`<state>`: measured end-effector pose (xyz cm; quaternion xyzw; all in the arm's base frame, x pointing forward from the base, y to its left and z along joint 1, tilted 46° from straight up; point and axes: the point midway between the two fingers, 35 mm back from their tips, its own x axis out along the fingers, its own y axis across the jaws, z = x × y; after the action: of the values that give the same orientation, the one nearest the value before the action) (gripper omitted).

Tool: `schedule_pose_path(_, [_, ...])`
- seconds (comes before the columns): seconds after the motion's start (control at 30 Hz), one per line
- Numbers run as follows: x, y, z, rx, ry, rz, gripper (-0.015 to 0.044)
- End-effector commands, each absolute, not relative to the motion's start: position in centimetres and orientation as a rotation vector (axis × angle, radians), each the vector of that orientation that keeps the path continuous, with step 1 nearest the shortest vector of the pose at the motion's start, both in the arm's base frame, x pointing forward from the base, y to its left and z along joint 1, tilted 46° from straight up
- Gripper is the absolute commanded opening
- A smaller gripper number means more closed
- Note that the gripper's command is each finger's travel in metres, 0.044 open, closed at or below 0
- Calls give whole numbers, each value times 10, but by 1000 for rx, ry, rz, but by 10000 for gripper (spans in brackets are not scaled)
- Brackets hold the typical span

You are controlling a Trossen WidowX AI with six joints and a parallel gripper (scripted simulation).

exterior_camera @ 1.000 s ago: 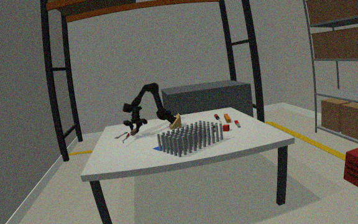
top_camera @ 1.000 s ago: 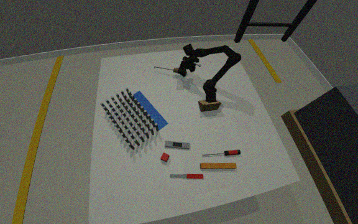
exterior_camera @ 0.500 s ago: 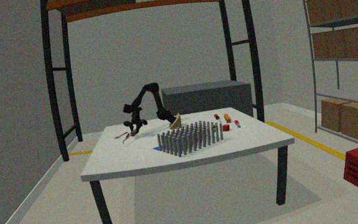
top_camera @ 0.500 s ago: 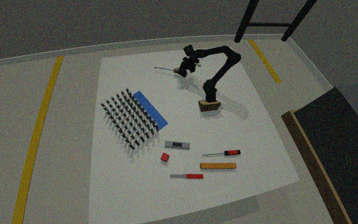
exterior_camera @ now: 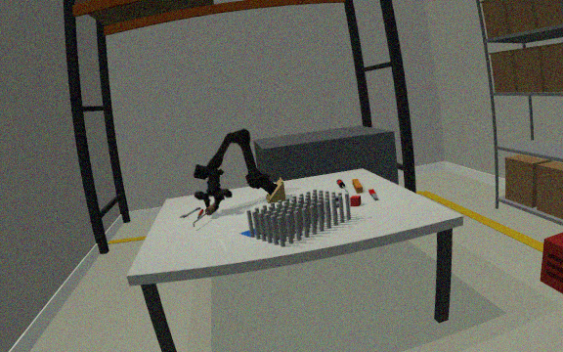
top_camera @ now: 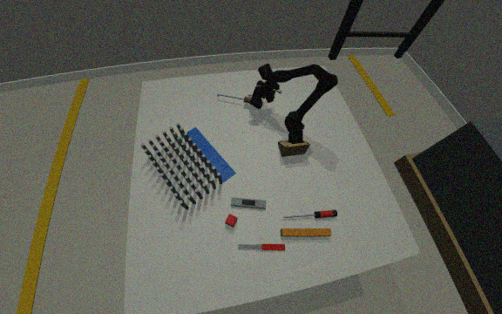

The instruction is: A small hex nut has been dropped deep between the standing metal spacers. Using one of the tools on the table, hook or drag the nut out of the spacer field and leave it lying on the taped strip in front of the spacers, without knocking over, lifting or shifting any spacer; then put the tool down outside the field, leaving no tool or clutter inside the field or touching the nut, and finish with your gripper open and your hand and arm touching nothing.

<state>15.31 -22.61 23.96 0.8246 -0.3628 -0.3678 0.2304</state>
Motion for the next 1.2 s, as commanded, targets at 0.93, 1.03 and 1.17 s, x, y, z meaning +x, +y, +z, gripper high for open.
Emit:
schedule_pose_path(0.93, [147, -235, 232, 2253, -995, -989, 0])
schedule_pose_path(1.03, [146, -236, 232, 2252, -995, -987, 0])
schedule_pose_path(1.17, [145, -237, 231, 2251, -1002, -993, 26])
